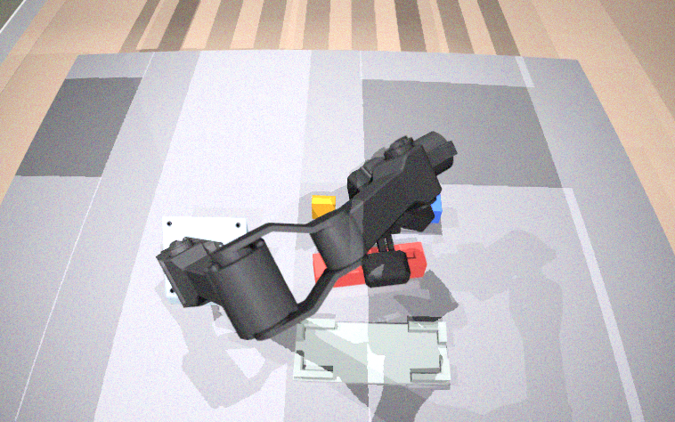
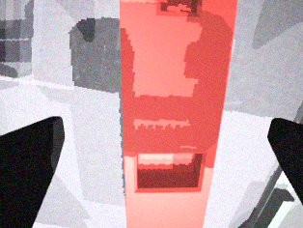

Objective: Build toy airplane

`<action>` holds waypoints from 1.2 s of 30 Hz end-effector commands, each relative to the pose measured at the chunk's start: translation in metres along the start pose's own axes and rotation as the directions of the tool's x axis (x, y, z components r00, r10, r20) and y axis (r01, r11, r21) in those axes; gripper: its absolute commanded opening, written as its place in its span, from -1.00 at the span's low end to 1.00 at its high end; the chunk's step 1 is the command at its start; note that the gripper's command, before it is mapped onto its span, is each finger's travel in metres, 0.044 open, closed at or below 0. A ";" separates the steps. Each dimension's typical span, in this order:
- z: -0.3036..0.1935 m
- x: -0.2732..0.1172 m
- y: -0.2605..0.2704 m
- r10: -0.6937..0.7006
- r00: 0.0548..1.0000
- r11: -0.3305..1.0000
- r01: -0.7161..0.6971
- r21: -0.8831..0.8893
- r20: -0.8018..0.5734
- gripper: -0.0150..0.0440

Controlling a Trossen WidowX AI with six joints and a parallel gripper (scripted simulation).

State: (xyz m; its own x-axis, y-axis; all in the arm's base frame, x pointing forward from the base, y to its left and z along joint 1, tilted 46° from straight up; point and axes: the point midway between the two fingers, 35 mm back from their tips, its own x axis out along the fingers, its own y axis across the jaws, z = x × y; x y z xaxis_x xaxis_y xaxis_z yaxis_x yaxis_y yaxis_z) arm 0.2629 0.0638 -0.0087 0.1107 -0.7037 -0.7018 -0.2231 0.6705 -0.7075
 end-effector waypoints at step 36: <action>-0.004 0.040 -0.002 -0.012 1.000 1.000 0.011 -0.009 -0.007 0.02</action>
State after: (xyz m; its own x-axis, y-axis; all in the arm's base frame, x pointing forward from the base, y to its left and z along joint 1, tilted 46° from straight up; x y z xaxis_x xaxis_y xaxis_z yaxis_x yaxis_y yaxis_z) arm 0.2650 0.0348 -0.0348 0.1079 -0.7083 -0.6976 -0.2249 0.6661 -0.7112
